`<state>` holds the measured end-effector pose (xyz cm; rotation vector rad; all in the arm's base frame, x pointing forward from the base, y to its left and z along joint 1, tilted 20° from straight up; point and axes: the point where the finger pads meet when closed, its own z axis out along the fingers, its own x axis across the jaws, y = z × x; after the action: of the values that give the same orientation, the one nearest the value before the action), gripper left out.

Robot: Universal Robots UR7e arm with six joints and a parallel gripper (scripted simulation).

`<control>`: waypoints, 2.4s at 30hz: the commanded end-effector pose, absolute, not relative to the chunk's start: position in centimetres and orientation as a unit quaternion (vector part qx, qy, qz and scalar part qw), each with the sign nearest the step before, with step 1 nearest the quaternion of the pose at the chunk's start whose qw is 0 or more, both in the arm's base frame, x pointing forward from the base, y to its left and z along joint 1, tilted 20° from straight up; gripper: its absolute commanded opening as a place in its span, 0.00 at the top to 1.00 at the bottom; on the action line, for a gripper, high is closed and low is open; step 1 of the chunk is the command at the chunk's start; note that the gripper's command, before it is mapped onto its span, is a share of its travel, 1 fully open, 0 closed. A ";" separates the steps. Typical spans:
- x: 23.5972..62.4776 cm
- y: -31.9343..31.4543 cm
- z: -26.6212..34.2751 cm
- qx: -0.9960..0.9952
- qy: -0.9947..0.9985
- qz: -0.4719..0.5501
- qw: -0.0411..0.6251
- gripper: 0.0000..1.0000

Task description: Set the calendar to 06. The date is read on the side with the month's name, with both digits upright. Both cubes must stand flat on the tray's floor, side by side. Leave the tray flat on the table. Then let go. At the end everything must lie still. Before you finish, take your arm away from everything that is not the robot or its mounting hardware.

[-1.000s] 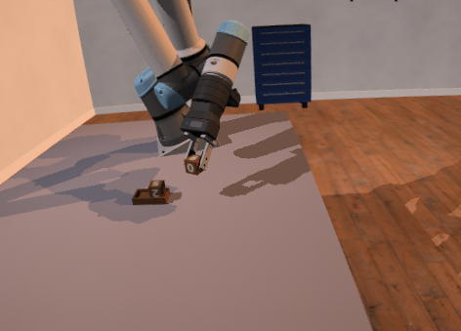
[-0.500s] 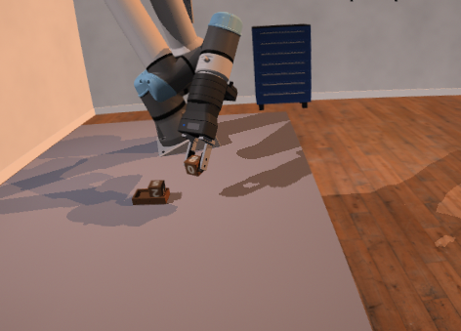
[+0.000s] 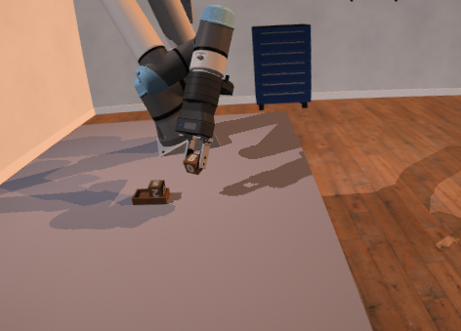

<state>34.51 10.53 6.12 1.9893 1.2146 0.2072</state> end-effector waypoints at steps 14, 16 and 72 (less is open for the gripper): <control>34.6 10.5 6.1 0.791 0.480 0.070 0.373 0.40; 34.7 10.5 6.0 0.794 0.481 0.065 0.365 0.40; 34.9 10.3 6.4 0.858 0.482 -0.048 0.169 0.40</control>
<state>34.93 10.28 6.42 2.4365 1.3694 -0.1332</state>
